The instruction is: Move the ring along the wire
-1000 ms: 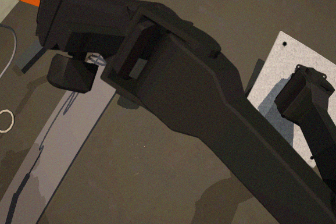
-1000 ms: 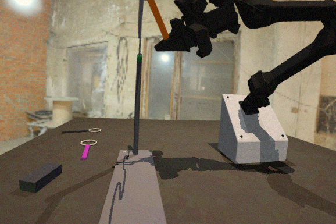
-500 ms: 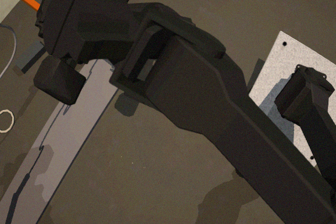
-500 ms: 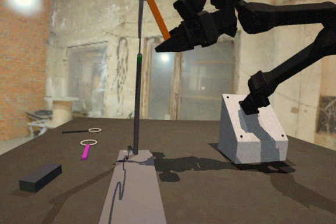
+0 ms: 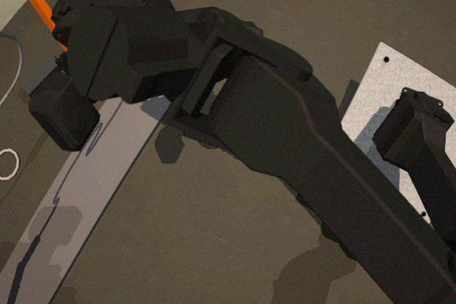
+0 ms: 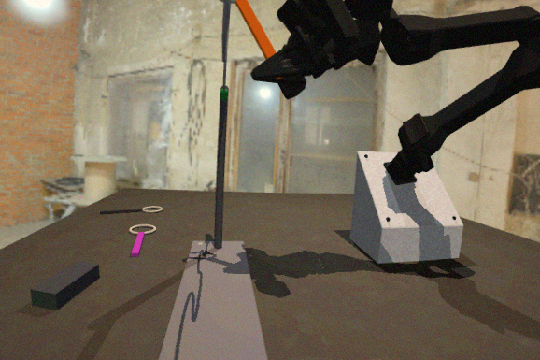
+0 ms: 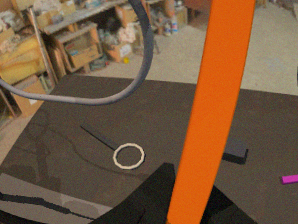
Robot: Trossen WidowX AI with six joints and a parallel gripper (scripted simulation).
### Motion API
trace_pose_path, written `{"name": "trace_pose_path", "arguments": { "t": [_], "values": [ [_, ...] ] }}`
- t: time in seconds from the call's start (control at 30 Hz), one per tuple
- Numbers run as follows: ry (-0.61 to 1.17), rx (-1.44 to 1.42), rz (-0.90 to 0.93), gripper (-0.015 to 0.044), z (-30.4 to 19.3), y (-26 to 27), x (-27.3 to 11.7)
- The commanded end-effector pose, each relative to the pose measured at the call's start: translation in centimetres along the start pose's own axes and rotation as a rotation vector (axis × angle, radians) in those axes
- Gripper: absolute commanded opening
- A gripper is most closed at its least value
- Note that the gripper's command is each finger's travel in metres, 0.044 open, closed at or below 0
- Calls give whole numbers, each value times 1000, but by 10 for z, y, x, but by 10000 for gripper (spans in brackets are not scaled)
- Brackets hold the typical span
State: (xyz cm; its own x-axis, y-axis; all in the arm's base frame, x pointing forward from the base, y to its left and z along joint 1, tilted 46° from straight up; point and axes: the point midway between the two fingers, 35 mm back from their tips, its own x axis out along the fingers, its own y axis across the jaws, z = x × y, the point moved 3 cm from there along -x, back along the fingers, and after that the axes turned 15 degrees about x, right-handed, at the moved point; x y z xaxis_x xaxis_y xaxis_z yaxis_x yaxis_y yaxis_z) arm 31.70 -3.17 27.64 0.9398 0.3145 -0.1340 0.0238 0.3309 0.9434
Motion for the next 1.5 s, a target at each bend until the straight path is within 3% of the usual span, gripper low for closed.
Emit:
{"name": "trace_pose_path", "arguments": {
  "t": [0.0,1.47],
  "values": [
    [5,88,50,-150,-2,5,0],
    [20,925,526,-150,7,57,-6]
  ]
}}
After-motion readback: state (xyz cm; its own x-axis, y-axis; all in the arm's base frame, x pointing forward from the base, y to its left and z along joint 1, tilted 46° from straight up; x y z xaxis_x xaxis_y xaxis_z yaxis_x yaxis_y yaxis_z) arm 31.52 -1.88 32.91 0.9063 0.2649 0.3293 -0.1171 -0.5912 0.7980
